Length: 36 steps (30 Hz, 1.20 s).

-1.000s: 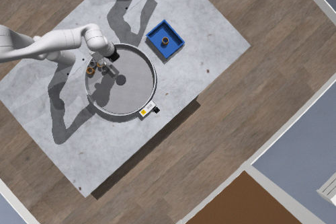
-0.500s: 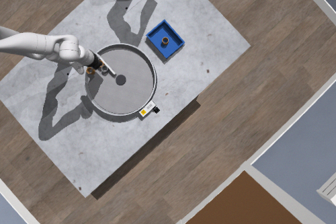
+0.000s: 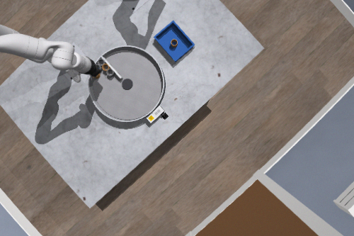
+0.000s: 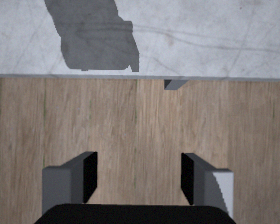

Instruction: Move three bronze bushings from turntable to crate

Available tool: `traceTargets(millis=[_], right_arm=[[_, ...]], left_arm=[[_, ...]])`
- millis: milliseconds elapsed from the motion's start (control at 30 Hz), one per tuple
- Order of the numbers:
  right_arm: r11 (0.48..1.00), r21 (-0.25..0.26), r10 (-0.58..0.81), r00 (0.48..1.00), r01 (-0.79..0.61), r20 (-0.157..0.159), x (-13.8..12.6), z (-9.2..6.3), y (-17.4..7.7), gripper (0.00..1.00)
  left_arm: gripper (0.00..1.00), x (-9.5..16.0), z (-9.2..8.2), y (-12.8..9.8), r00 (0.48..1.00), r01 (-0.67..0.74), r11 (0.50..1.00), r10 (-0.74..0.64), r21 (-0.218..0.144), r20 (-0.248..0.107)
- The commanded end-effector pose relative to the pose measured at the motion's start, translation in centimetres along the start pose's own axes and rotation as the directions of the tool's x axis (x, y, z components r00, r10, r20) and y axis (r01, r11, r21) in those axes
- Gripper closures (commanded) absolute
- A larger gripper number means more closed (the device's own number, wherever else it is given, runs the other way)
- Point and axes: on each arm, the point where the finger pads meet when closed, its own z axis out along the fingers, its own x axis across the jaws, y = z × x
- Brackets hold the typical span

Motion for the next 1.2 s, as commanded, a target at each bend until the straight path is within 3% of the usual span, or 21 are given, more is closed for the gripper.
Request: traceTargets(millis=[0, 1167], right_arm=[[1.000, -0.002, 0.008, 1.000, -0.008, 0.008, -0.09, -0.06, -0.44, 0.64], [1.000, -0.003, 0.017, 1.000, -0.017, 0.007, -0.13, -0.06, -0.43, 0.64]], left_arm=[[0.00, 0.35, -0.06, -0.36, 1.000, -0.004, 1.000, 0.004, 0.008, -0.003], [0.00, 0.35, -0.06, -0.36, 1.000, -0.004, 1.000, 0.004, 0.008, -0.003]])
